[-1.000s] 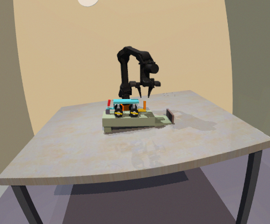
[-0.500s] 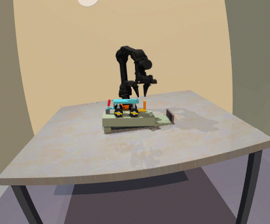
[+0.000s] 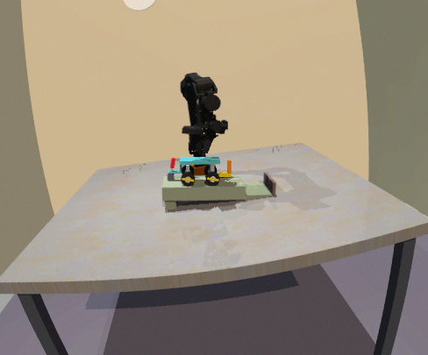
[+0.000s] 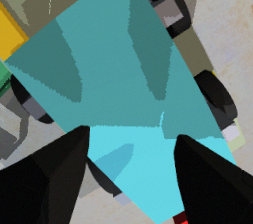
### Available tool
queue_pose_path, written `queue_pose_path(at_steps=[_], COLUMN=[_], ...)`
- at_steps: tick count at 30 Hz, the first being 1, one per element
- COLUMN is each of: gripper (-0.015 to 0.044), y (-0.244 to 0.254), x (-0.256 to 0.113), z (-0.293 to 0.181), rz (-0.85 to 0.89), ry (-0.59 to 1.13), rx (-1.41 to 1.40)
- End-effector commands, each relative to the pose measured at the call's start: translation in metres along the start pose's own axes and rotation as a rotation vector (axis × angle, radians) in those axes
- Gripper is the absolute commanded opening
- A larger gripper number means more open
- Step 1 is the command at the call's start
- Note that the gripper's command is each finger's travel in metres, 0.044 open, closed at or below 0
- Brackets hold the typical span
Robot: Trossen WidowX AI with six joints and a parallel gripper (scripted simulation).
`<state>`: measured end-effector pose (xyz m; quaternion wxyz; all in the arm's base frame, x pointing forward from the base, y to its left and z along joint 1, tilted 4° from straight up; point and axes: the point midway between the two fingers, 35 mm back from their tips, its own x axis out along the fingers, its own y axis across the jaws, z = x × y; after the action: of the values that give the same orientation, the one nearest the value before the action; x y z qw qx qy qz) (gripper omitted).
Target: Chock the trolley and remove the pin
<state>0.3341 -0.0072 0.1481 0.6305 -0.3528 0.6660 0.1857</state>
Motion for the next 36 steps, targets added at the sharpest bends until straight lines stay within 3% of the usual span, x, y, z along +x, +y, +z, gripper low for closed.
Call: queue_pose_path(at_steps=[1, 17, 36], gripper=[0.019, 0.019, 0.019], y=[-0.012, -0.055, -0.056], x=[-0.001, -0.004, 0.014], z=[-0.013, -0.082, -0.085], rz=[-0.01, 0.033, 0.034], ry=[0.027, 0.157, 0.159], rx=[-0.123, -0.705, -0.711])
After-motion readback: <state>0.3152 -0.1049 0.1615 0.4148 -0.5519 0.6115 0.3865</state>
